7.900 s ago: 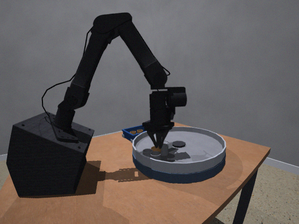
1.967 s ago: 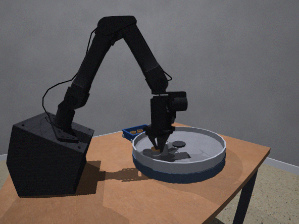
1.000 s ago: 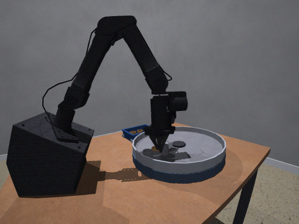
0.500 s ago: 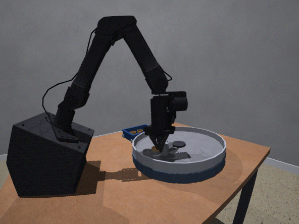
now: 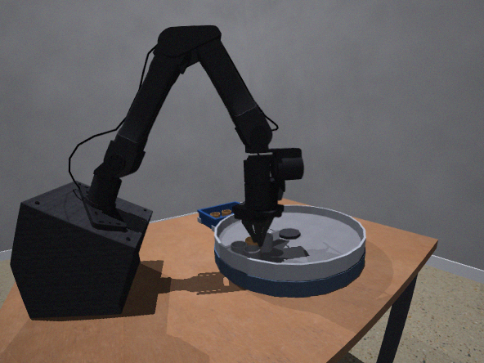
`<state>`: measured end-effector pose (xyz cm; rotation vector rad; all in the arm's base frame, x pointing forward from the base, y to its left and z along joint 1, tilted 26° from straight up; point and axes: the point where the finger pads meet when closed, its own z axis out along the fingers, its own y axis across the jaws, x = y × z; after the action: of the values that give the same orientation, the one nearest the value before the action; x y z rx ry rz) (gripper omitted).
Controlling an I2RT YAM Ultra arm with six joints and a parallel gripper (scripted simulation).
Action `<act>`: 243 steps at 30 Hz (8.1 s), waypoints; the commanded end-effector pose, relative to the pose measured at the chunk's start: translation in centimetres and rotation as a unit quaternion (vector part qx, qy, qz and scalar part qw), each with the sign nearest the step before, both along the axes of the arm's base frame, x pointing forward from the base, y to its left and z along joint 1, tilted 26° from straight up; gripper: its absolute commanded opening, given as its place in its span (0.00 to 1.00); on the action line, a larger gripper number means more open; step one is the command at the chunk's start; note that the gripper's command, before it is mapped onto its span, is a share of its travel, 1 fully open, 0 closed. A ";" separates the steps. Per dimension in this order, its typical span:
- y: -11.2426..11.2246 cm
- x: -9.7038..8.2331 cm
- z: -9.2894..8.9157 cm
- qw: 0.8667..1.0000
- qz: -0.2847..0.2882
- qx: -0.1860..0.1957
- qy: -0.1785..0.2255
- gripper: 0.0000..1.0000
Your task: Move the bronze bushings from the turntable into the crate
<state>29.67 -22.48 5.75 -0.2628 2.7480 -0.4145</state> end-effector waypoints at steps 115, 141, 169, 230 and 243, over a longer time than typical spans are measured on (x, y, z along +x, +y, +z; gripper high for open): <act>7.2 2.1 7.2 1.000 0.002 0.001 -0.005 0.00; 22.0 13.8 7.8 1.000 0.002 0.001 -0.004 0.00; 31.7 21.3 8.4 1.000 0.003 0.001 -0.005 0.00; 34.5 23.4 8.5 1.000 0.004 0.003 -0.005 0.00; 34.5 23.4 8.5 1.000 0.004 0.003 -0.005 0.00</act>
<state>53.02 10.59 12.10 -0.2629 2.7863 -0.4252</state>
